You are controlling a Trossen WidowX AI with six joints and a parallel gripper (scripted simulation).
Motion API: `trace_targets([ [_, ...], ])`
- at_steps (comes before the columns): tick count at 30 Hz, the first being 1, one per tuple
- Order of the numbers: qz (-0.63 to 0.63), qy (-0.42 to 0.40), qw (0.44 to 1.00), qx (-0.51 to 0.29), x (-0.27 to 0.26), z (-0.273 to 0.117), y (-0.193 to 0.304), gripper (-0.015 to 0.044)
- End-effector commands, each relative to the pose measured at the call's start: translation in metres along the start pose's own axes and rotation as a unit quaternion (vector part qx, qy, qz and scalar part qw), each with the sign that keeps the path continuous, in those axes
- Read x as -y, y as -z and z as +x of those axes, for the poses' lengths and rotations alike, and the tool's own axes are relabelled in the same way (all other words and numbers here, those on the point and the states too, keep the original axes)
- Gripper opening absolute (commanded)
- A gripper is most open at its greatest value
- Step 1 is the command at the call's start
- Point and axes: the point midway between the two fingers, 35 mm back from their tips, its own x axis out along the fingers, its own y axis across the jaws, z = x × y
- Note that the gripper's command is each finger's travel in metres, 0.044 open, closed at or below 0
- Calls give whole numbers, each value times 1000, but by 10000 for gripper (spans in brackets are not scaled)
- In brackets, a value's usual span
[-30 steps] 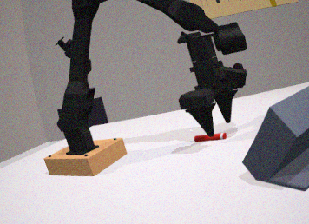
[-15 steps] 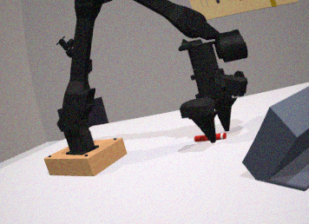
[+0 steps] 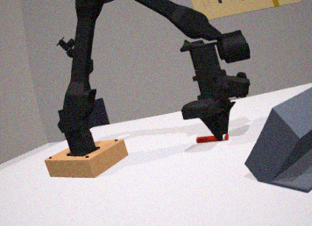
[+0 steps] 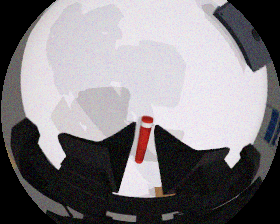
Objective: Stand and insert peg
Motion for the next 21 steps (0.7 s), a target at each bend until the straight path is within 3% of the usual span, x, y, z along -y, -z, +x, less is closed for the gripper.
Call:
trace_targets([
  [1,2,1,1000,1,0,0,0,110],
  [11,2,1,1000,1,0,0,0,50],
  [21,0,0,1000,21,0,-3,2,50],
])
